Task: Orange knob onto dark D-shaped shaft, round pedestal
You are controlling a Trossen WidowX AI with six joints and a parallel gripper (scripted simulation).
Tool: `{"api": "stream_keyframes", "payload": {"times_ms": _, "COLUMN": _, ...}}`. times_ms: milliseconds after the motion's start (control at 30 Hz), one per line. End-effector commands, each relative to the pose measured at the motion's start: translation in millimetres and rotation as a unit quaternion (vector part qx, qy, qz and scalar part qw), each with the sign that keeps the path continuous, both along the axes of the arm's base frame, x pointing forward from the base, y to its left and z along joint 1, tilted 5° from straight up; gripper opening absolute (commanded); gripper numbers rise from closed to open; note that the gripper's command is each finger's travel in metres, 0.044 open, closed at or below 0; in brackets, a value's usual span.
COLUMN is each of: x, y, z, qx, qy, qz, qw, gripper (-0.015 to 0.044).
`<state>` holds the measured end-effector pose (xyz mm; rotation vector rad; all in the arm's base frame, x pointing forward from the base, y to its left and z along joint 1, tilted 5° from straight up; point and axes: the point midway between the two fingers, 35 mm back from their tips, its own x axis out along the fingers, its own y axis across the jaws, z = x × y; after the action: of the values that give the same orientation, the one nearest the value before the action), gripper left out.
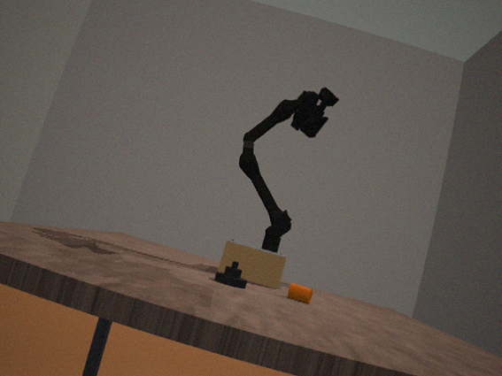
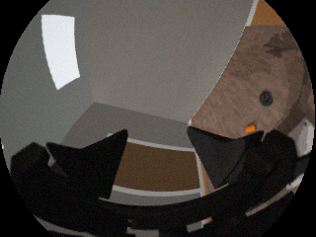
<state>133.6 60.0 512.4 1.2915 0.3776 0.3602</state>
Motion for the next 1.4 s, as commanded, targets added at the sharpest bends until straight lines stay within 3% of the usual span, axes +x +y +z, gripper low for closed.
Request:
{"api": "stream_keyframes", "payload": {"times_ms": 0, "x": -0.2, "y": 3.8, "z": -1.2, "qx": -0.011, "qy": -0.003, "qz": 0.000, "qw": 1.000, "gripper": 0.0426}}
{"api": "stream_keyframes", "payload": {"times_ms": 133, "x": 7.3, "y": 73.3, "z": -35.7, "qx": -0.231, "qy": -0.048, "qz": 0.016, "qw": 0.972, "gripper": 0.0440}}
{"api": "stream_keyframes", "payload": {"times_ms": 267, "x": 24.2, "y": 112.6, "z": -70.7, "qx": -0.372, "qy": -0.060, "qz": 0.038, "qw": 0.926, "gripper": 0.0440}}
{"api": "stream_keyframes", "payload": {"times_ms": 433, "x": 67.0, "y": 154.9, "z": -144.7, "qx": -0.539, "qy": -0.039, "qz": 0.089, "qw": 0.837, "gripper": 0.0440}}
{"api": "stream_keyframes", "payload": {"times_ms": 633, "x": 117.3, "y": 166.5, "z": -244.0, "qx": -0.693, "qy": 0.000, "qz": 0.199, "qw": 0.693, "gripper": 0.0440}}
{"api": "stream_keyframes", "payload": {"times_ms": 867, "x": 155.5, "y": 134.4, "z": -359.8, "qx": -0.760, "qy": 0.059, "qz": 0.357, "qw": 0.539, "gripper": 0.0440}}
{"api": "stream_keyframes", "payload": {"times_ms": 1067, "x": 155.2, "y": 98.7, "z": -452.1, "qx": -0.731, "qy": 0.067, "qz": 0.526, "qw": 0.430, "gripper": 0.0440}}
{"api": "stream_keyframes", "payload": {"times_ms": 1233, "x": 136.0, "y": 72.5, "z": -513.1, "qx": -0.663, "qy": 0.047, "qz": 0.643, "qw": 0.380, "gripper": 0.0440}}
{"api": "stream_keyframes", "payload": {"times_ms": 1367, "x": 133.5, "y": 64.1, "z": -515.5, "qx": -0.660, "qy": 0.046, "qz": 0.648, "qw": 0.378, "gripper": 0.0440}}
